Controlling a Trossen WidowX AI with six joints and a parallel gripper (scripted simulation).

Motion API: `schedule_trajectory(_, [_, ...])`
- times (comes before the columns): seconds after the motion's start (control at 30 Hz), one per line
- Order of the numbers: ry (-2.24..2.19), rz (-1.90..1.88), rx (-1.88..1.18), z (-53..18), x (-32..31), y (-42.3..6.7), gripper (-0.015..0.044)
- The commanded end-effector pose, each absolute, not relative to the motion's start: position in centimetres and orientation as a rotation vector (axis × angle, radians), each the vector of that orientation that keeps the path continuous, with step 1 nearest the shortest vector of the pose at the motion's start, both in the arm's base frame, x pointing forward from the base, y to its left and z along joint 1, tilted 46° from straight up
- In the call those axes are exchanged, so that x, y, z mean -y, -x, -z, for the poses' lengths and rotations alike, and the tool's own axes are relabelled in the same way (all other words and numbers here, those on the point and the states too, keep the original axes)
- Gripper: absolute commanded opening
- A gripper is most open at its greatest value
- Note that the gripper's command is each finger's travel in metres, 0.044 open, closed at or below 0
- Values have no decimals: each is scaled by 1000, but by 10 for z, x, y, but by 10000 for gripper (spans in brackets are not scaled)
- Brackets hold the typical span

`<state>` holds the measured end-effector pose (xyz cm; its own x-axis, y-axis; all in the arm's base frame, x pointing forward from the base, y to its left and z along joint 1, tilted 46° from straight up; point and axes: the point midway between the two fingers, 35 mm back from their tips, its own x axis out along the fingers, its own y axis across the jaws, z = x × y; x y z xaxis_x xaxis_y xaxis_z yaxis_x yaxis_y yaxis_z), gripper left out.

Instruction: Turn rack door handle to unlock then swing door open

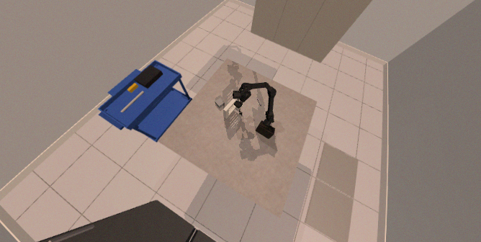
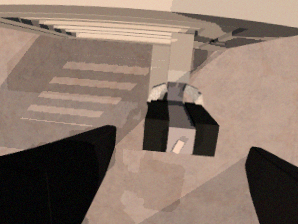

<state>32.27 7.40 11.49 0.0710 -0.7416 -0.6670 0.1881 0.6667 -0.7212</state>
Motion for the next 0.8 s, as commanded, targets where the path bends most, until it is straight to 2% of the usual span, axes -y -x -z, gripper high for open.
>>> schedule_trajectory(0.0, [521, 749, -1343, -110, -69, -323, 293])
schedule_trajectory(0.77, [506, 747, -1432, -85, -41, -324, 293])
